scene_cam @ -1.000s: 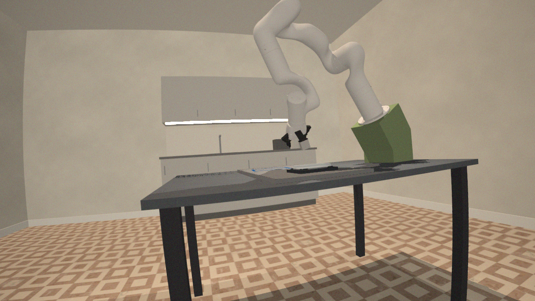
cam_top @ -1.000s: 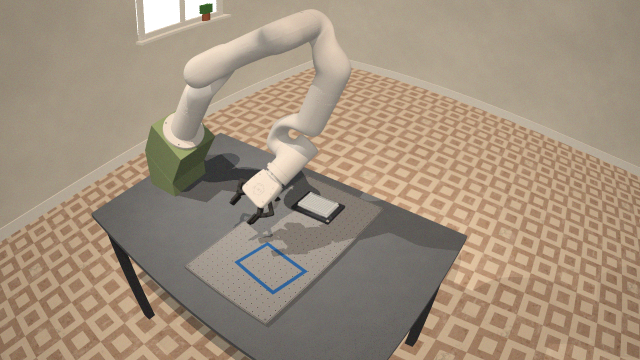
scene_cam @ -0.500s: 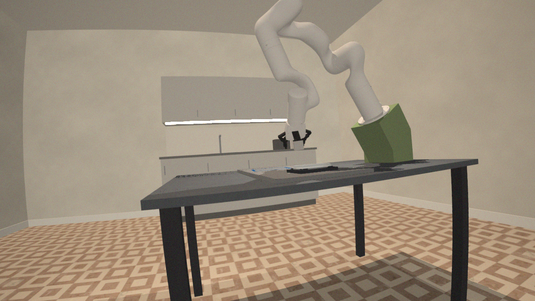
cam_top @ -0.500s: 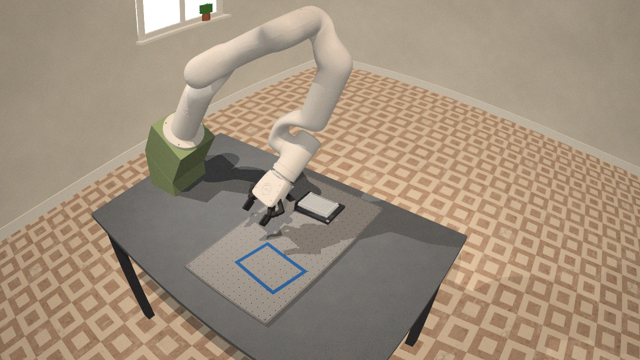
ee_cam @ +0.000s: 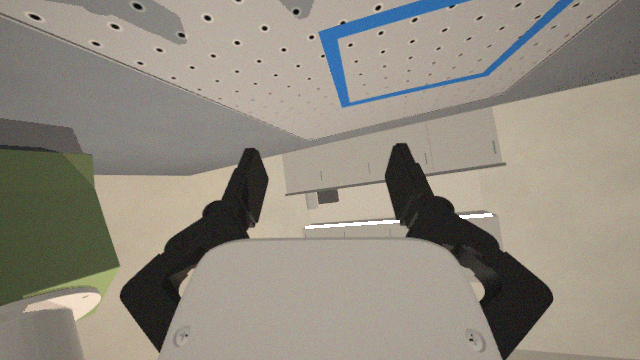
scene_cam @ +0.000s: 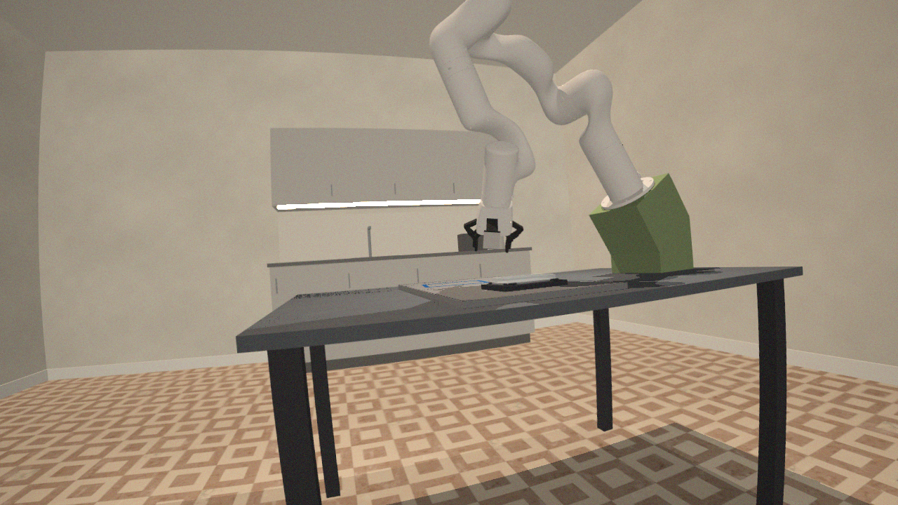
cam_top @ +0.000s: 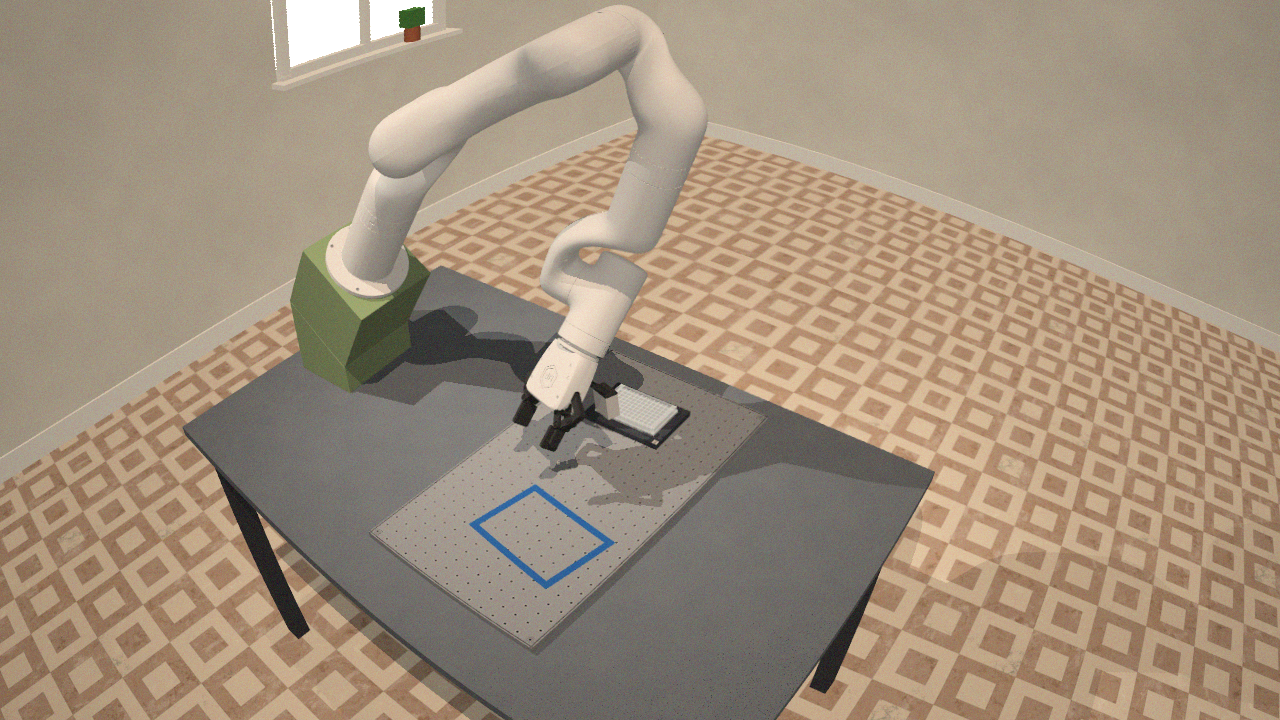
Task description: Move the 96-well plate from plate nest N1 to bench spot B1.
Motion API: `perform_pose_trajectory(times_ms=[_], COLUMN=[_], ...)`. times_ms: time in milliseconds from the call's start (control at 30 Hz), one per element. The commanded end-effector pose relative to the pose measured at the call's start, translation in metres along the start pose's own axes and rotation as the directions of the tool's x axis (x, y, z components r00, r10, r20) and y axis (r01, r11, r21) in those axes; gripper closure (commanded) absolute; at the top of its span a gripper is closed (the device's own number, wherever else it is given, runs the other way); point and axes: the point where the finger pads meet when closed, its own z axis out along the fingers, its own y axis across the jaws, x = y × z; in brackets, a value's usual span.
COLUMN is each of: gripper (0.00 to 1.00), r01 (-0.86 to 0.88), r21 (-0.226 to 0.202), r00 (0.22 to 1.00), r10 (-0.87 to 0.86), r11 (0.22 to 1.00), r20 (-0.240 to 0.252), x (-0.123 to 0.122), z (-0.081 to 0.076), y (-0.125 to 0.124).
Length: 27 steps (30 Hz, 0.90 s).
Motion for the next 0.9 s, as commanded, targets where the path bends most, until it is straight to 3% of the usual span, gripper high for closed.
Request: perform_pose_trajectory(times_ms=[0, 300, 400, 567, 633, 800, 867], gripper=[0.00, 0.00, 0.00, 0.00, 0.00, 0.00, 0.00], r01=[-0.084, -0.252, -0.253, -0.354, -0.354, -0.443, -0.443], r21=[-0.021, 0.005, 0.005, 0.048, 0.048, 0.107, 0.107], r00=[0.995, 0.954, 0.953, 0.905, 0.905, 0.844, 0.844], r10=[0.082, 0.249, 0.250, 0.355, 0.355, 0.454, 0.454], r11=[0.996, 0.968, 0.967, 0.934, 0.934, 0.890, 0.890], r20=[-0.058, -0.170, -0.170, -0.235, -0.235, -0.286, -0.286], x=[0.016, 0.045, 0.047, 0.066, 0.067, 0.085, 0.086], z=[-0.007, -0.023, -0.024, -0.035, -0.036, -0.049, -0.050], y=[0.003, 0.005, 0.005, 0.005, 0.005, 0.003, 0.003])
